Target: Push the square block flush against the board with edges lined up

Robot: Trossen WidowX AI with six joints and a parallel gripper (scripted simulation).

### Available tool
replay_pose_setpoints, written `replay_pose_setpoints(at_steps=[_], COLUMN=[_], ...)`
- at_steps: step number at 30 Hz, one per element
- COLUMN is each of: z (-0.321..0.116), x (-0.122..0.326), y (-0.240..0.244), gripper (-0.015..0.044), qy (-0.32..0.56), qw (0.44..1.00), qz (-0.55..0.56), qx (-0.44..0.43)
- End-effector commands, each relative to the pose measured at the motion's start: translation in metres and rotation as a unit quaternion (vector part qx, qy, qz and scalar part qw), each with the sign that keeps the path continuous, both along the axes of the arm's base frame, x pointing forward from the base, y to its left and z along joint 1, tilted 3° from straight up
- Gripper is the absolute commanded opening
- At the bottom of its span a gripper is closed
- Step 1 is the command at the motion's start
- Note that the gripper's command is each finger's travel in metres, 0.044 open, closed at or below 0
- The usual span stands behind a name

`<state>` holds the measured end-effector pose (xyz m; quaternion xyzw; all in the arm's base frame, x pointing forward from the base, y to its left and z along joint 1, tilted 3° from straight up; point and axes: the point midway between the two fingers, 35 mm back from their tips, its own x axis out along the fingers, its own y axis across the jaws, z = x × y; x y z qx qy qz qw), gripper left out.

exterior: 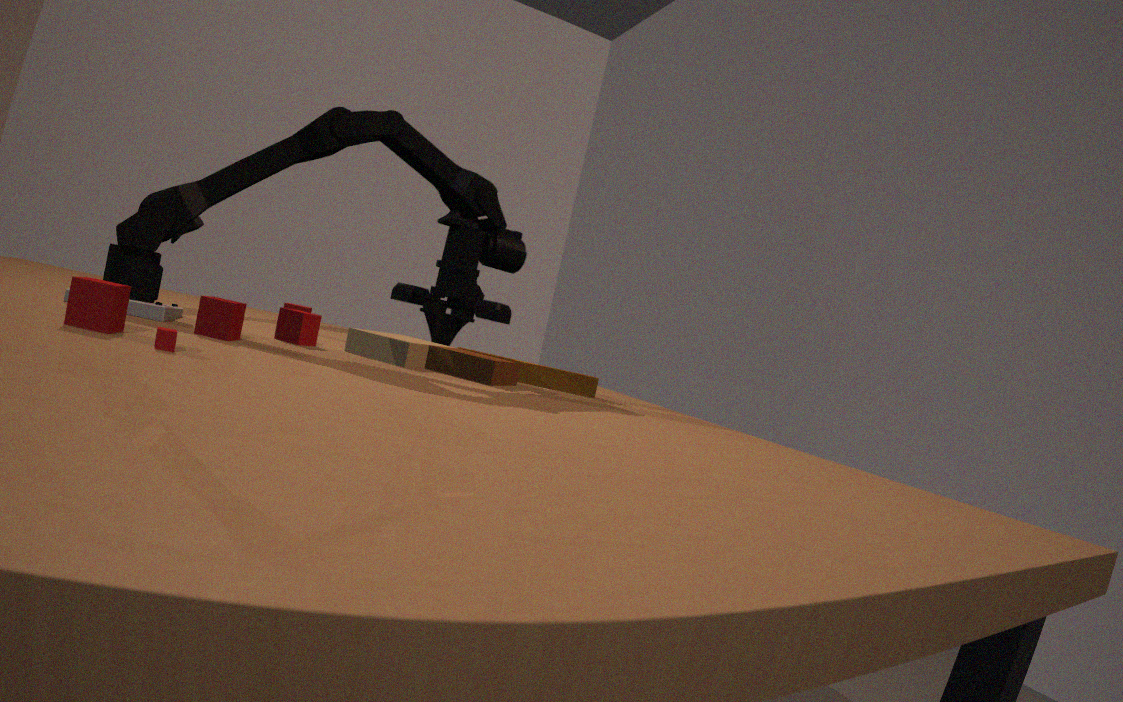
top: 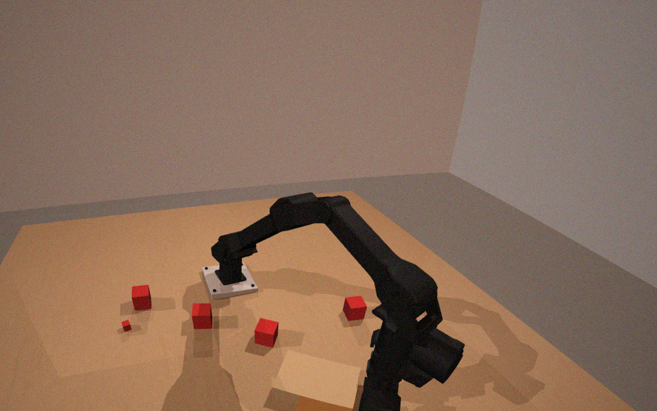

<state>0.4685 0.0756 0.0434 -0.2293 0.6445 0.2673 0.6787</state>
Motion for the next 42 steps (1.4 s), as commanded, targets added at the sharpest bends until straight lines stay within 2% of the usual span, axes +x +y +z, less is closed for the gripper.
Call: replay_pose_setpoints(at_steps=[1,13,18,26,33,42], z=[-0.001,0.000,0.051,0.056,0.059,0.050], x=[0.006,0.018,0.013,0.012,-0.027,-0.107], y=[0.004,0.018,0.011,0.005,-0.060,-0.125], gripper=[0.0000,0.0000,0.0000,0.0000,0.0000,0.0000], qy=[0.001,0.001,-0.025,-0.030,-0.016,0.004], qw=[1.000,1.000,1.000,1.000,0.999,0.996], qz=[-0.003,-0.003,0.002,-0.006,-0.041,-0.087], qx=[-0.003,-0.002,0.004,0.005,-0.002,-0.007])
